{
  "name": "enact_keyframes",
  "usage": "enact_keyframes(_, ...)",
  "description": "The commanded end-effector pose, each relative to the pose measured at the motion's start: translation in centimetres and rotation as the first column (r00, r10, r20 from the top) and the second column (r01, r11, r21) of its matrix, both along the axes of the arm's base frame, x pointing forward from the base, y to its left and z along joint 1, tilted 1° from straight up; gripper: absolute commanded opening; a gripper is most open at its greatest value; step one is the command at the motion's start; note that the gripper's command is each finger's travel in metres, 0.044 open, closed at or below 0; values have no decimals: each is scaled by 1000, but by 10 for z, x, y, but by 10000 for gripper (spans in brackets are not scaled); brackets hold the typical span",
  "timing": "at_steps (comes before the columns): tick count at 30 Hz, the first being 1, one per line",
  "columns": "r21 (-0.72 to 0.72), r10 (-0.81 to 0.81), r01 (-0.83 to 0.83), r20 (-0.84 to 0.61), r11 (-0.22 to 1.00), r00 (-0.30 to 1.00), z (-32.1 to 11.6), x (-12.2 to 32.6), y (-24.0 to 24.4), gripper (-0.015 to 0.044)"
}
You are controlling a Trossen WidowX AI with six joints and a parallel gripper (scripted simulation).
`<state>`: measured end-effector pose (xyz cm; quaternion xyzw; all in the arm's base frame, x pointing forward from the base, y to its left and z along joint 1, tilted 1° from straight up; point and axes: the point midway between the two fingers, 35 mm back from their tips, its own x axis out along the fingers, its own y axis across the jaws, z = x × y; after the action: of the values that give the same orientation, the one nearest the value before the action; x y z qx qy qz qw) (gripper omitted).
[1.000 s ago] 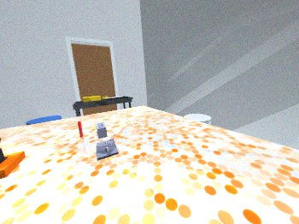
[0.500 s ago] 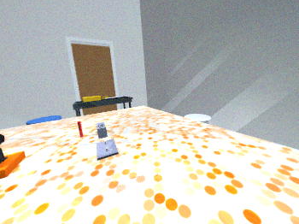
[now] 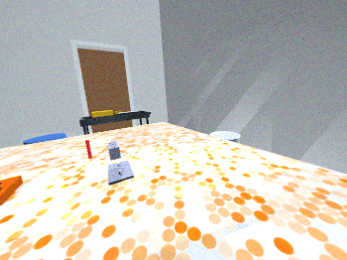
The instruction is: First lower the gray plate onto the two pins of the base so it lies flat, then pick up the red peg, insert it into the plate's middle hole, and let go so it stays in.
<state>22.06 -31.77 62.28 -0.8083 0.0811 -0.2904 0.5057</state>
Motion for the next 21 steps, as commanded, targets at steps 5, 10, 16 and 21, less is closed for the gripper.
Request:
enact_keyframes(5,301,158,-130,-71,945,985,-70,90,12,440)
enact_keyframes(10,449,253,-168,-137,878,958,-116,140,38,440)
enact_keyframes(16,644,394,-152,-250,749,884,-186,197,91,440)
enact_keyframes(21,753,506,-79,-357,653,785,-245,228,150,440)
